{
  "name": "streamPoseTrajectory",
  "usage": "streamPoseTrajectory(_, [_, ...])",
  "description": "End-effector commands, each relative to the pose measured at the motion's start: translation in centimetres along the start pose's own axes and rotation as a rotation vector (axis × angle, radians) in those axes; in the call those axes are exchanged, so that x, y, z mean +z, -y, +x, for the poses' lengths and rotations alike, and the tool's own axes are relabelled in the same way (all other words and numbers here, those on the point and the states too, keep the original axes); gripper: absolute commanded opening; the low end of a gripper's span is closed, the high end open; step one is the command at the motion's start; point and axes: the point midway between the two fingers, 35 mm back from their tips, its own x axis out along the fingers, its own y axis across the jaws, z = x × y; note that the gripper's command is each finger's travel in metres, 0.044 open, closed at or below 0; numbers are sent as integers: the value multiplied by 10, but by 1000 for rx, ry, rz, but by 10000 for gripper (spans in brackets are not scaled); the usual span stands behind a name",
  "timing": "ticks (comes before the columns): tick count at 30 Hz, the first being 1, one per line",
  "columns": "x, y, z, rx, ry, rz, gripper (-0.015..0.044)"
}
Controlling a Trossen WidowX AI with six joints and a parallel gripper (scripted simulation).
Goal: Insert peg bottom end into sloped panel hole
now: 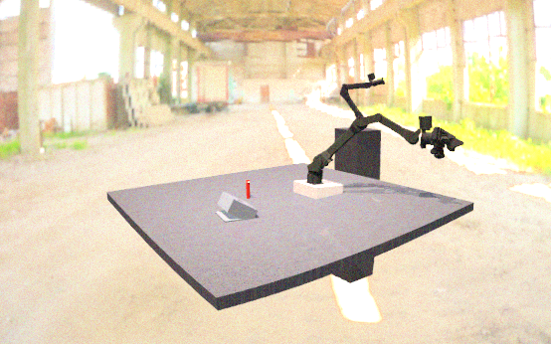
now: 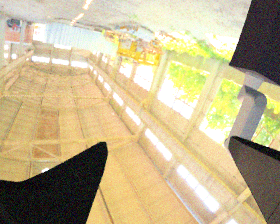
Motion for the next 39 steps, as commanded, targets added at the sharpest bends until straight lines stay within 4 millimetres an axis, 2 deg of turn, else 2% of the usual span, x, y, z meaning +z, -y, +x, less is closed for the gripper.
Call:
streamPoseTrajectory(1, [13, -19, 9, 16, 35, -42, 440])
streamPoseTrajectory(9, [39, -69, 25, 63, 110, -116, 440])
streamPoseTrajectory(16, [59, -100, 30, 60, 169, -172, 440])
streamPoseTrajectory(28, [100, -184, 39, 135, 300, -259, 440])
streamPoseTrajectory(39, [136, -260, 34, 196, 430, -324, 440])
